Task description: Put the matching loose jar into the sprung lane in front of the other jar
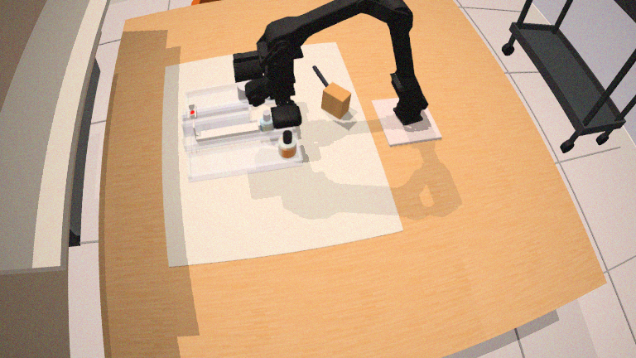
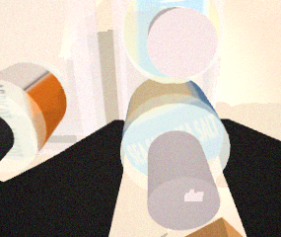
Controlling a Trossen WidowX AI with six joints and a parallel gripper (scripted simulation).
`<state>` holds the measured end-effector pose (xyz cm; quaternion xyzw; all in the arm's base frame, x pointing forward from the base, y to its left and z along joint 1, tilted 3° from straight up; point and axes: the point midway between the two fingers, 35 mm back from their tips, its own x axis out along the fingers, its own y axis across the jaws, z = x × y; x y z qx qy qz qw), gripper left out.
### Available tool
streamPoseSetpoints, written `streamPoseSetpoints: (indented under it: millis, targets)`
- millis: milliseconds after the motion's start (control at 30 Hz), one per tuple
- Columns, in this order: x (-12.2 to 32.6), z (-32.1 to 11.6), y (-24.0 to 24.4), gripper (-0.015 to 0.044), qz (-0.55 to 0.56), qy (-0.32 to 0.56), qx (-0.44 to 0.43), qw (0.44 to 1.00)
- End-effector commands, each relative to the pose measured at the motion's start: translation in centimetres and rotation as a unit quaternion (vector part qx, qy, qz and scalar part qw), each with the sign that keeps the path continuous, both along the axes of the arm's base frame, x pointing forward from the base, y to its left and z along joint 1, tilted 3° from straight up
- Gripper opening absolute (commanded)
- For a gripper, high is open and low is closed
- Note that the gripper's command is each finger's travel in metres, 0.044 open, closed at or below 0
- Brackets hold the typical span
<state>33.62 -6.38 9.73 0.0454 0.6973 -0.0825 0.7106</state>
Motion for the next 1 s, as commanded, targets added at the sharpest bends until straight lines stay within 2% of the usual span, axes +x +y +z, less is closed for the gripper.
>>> streamPoseSetpoints:
  millis: [0,967]
  targets:
    - [0.6,-0.1,-0.2,0.0,0.002,-0.012,-0.003,1.0]
    - [0.5,-1.2,-0.2,0.0,0.002,-0.012,-0.003,1.0]
